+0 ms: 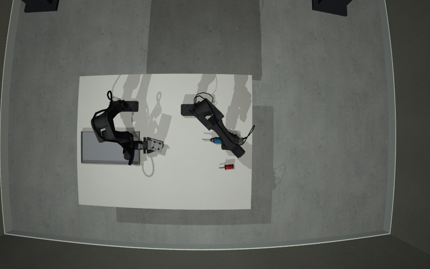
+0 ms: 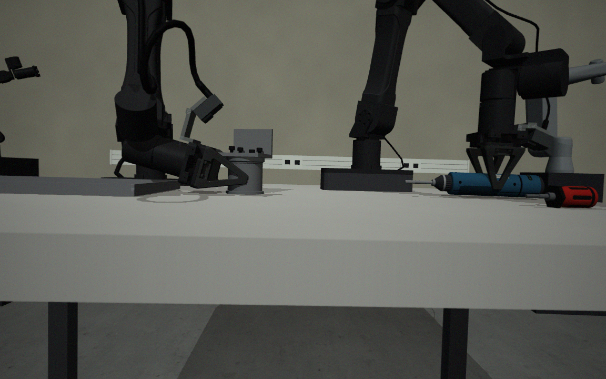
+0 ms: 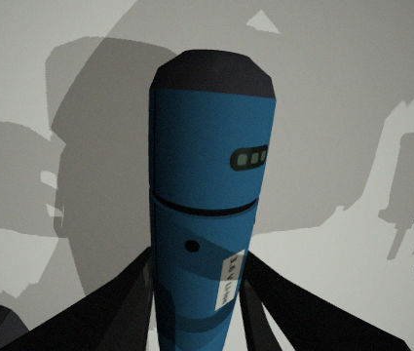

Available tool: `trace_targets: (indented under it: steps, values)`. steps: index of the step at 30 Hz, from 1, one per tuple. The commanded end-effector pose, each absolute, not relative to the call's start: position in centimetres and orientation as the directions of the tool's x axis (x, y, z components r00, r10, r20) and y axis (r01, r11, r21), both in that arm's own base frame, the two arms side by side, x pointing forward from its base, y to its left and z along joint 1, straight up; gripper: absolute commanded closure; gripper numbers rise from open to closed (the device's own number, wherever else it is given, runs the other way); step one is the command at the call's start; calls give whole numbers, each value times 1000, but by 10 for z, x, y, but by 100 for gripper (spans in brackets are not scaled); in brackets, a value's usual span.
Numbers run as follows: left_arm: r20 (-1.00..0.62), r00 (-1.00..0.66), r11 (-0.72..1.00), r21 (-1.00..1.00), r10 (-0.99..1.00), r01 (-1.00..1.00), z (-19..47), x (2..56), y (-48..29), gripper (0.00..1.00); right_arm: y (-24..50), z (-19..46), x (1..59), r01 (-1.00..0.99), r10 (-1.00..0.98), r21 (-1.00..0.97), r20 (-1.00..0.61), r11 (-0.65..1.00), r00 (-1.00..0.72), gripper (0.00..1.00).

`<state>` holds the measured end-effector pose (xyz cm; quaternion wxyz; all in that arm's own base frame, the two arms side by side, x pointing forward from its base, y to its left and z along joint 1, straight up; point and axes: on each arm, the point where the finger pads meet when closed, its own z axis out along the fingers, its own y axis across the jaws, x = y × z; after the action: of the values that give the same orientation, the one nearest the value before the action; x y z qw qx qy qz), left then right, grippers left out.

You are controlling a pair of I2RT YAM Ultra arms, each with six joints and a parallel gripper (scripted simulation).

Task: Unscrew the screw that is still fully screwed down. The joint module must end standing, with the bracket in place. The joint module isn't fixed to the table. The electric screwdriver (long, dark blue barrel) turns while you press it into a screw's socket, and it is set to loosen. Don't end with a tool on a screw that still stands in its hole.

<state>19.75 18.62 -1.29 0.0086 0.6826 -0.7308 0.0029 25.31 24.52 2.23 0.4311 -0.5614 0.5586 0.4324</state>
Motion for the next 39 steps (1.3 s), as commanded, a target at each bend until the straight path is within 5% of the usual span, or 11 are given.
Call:
trace_targets:
  steps: [1,39]
  values:
    - [-33,-85,86,-26,-996,-996,13,211,195,58,246,25,253,-1000,-248,-9,-969,-12,12,41]
    - [-33,-85,86,-26,-996,-996,56,210,194,58,246,25,253,-1000,-248,-9,-969,-12,12,41]
